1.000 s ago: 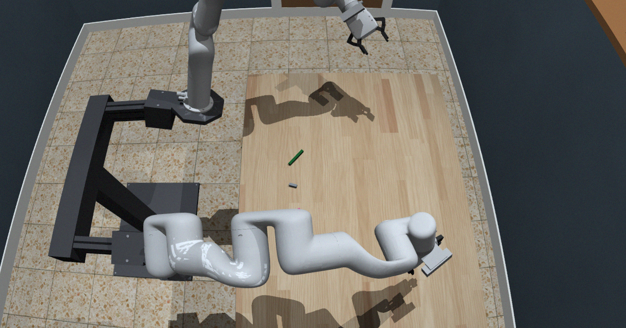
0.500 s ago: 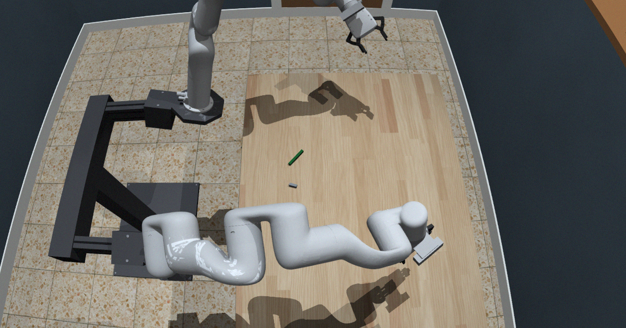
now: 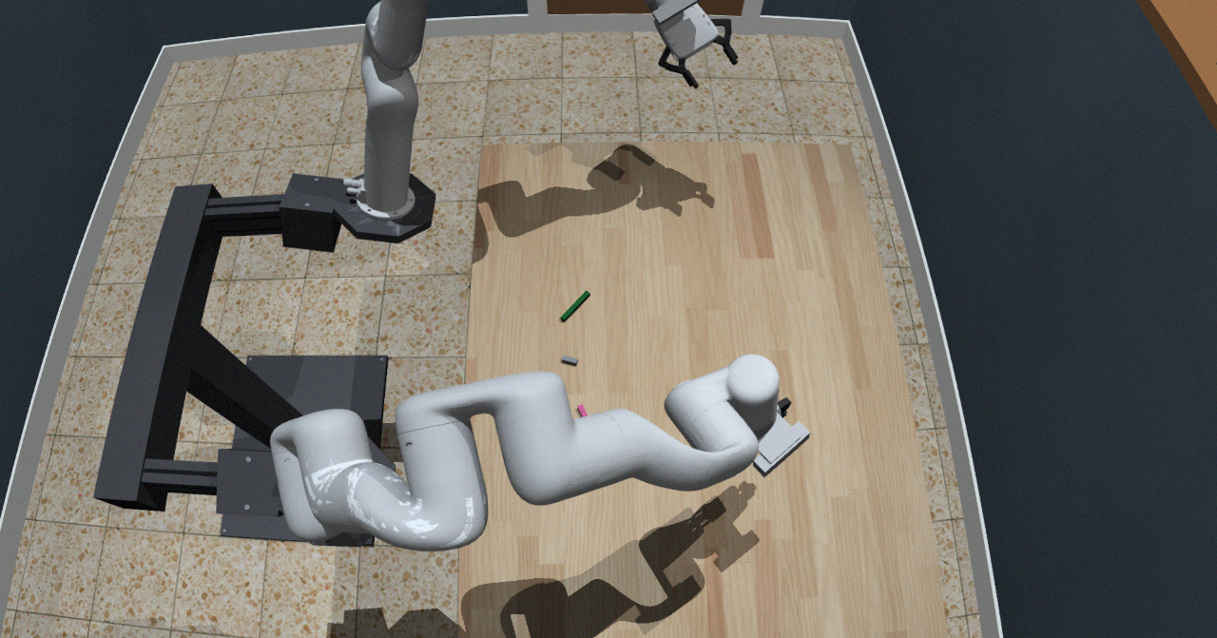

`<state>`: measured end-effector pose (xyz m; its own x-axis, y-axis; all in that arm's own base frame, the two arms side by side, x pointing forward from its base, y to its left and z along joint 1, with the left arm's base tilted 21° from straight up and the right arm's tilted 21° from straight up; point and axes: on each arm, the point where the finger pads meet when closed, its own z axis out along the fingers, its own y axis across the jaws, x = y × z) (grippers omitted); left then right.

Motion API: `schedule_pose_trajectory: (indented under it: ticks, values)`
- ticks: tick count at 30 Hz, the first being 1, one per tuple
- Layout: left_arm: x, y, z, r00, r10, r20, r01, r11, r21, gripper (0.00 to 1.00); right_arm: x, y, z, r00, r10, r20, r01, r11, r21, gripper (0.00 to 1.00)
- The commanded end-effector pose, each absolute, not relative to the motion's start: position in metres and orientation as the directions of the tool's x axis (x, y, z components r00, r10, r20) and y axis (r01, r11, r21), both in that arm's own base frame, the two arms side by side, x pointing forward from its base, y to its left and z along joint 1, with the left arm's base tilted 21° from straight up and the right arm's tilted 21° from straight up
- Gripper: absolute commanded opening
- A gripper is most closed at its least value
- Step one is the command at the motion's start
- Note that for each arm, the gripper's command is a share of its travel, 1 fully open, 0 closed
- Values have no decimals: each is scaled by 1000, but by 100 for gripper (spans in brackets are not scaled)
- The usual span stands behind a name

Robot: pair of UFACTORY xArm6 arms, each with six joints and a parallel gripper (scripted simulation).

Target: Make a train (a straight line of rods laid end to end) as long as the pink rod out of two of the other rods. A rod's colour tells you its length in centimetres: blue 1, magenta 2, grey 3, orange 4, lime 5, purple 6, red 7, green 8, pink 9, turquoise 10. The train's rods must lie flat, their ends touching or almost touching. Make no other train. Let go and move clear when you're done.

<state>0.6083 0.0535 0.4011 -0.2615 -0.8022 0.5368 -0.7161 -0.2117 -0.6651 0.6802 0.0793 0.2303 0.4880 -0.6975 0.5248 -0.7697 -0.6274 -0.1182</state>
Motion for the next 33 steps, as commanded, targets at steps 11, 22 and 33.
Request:
schedule_pose_trajectory:
  ticks: [11,22,33]
  values:
    - [550,163,397,155,-758,633,-723,-524,-451,100,587,128,176,552,-688,471,-747,-659,-88,100]
    - [493,236,390,458,-608,648,-593,-752,-287,100,503,148,132,599,-679,424,-734,-678,-49,100]
    - [418,303,382,719,-331,611,-324,-938,-128,100,401,152,85,645,-667,373,-719,-695,1,100]
